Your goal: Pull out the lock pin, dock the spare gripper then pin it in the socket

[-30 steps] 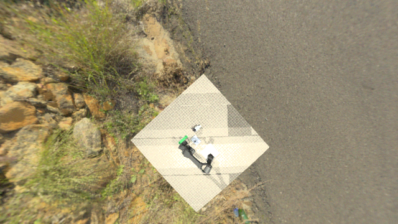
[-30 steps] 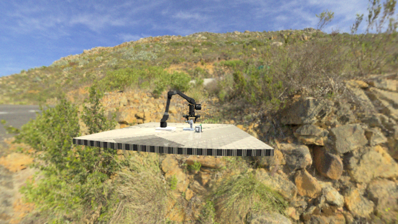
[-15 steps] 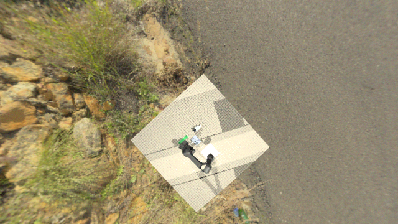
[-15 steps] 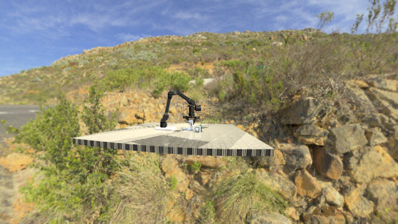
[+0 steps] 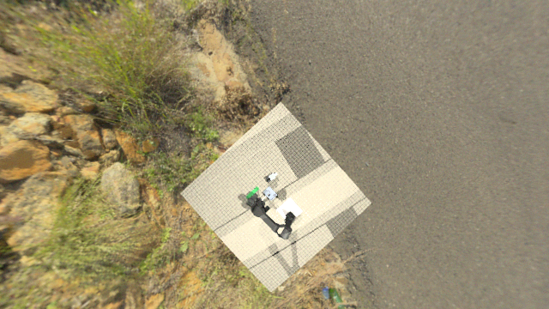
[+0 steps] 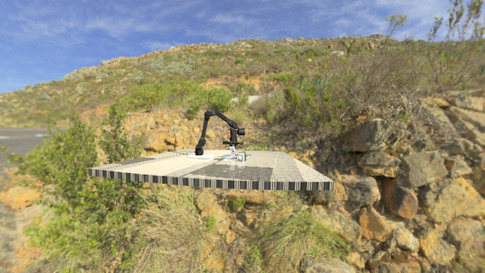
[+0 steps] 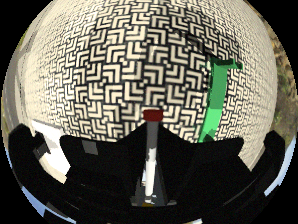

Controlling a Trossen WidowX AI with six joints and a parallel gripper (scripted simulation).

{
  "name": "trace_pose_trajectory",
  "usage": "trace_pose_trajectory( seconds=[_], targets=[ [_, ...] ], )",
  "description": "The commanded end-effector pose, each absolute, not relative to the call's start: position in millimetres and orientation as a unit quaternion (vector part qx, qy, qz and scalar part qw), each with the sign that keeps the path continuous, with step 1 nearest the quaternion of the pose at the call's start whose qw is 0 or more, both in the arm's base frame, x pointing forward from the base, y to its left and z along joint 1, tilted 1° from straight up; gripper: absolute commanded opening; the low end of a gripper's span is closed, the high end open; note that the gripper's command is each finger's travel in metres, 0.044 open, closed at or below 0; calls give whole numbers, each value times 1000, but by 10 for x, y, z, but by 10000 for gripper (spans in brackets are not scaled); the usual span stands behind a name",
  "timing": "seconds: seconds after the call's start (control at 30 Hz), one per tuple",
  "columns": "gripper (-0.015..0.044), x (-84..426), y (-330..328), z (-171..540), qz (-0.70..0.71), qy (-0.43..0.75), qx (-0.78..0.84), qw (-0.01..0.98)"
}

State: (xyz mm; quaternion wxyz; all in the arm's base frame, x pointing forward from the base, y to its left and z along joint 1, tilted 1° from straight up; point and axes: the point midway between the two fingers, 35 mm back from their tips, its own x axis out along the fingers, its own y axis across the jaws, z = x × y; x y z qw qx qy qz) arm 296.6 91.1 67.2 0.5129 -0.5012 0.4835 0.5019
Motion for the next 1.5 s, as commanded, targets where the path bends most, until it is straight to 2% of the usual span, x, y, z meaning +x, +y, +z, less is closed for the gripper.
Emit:
trace_pose_trajectory(
  seconds=[0.0,0.33,1.47],
  targets=[
    [0,2966,912,678,506,480,-497,517],
    [0,2966,978,763,541,443,-464,544],
    [0,2972,1190,829,547,438,-460,546]
  ],
)
